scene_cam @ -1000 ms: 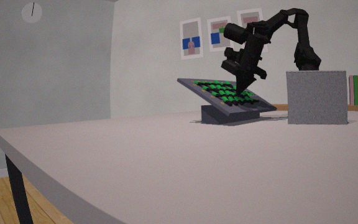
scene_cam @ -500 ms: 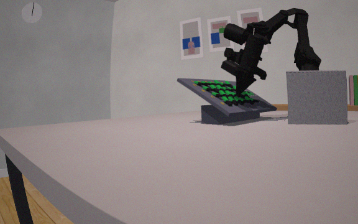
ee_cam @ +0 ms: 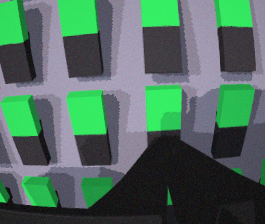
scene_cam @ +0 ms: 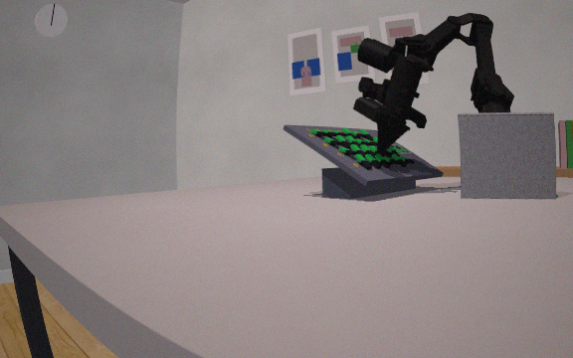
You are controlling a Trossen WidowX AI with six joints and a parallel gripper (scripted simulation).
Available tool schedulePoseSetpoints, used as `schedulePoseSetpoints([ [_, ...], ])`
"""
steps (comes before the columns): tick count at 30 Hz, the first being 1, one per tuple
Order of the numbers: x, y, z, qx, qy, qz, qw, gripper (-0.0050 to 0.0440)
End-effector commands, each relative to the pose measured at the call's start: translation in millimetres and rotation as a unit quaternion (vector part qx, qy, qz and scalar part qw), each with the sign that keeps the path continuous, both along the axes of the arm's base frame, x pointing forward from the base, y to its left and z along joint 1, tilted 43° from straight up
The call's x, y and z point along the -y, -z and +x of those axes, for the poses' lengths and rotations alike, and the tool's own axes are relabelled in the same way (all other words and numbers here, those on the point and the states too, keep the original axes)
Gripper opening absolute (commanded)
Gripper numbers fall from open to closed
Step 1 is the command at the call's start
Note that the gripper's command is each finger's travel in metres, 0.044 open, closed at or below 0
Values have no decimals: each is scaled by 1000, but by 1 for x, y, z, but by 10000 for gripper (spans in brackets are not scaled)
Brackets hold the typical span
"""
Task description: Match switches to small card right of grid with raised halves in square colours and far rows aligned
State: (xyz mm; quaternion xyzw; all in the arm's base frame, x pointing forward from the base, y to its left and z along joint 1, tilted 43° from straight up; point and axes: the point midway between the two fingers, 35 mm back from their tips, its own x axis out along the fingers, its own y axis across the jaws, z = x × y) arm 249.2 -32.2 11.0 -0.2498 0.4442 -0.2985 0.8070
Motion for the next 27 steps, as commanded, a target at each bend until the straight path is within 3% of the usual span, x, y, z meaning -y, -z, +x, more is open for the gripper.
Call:
schedulePoseSetpoints([
  [1,1,1,-1,-3,0,0,1000,0],
  [11,-41,-26,-13,9,6,21,1000,0],
  [17,-45,-37,-26,-12,9,4,1000,0],
  [22,-63,-44,-1,-12,9,4,1000,0],
  [27,-64,-45,1,-12,9,4,1000,0],
])
